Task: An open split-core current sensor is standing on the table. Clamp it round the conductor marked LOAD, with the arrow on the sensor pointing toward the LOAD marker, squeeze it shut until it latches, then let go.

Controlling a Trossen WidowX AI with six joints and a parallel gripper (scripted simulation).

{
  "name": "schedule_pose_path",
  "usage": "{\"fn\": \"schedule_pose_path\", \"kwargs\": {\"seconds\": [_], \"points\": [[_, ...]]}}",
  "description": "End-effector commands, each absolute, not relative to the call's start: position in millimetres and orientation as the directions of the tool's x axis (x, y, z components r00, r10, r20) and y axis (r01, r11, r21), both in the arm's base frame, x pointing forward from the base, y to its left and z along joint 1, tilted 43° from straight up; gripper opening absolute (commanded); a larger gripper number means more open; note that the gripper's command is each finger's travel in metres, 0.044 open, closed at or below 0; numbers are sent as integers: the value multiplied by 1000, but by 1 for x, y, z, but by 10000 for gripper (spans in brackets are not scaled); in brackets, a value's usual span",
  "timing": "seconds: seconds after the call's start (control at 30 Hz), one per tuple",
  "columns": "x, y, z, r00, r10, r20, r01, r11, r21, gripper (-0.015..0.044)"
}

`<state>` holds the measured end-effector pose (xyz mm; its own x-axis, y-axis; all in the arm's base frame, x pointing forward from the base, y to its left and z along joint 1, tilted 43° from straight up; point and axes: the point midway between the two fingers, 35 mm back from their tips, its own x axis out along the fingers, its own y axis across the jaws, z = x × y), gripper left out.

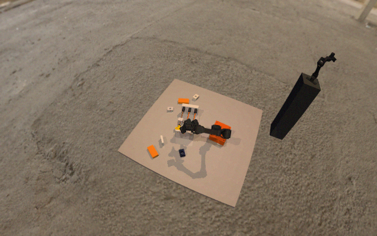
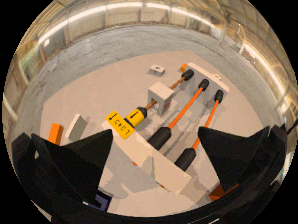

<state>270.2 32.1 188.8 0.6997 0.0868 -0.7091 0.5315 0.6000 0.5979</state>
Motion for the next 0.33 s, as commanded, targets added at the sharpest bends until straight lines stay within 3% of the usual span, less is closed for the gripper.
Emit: {"fn": "schedule_pose_path", "kwargs": {"seconds": [0.0,0.13,0.27,0.3], "points": [[270,33,189,699,90,-710,528,604,597,440],[271,32,189,695,92,-713,523,616,589,440],[282,30,187,620,124,-775,386,811,439,440],[273,32,187,670,99,-736,486,691,535,440]]}}
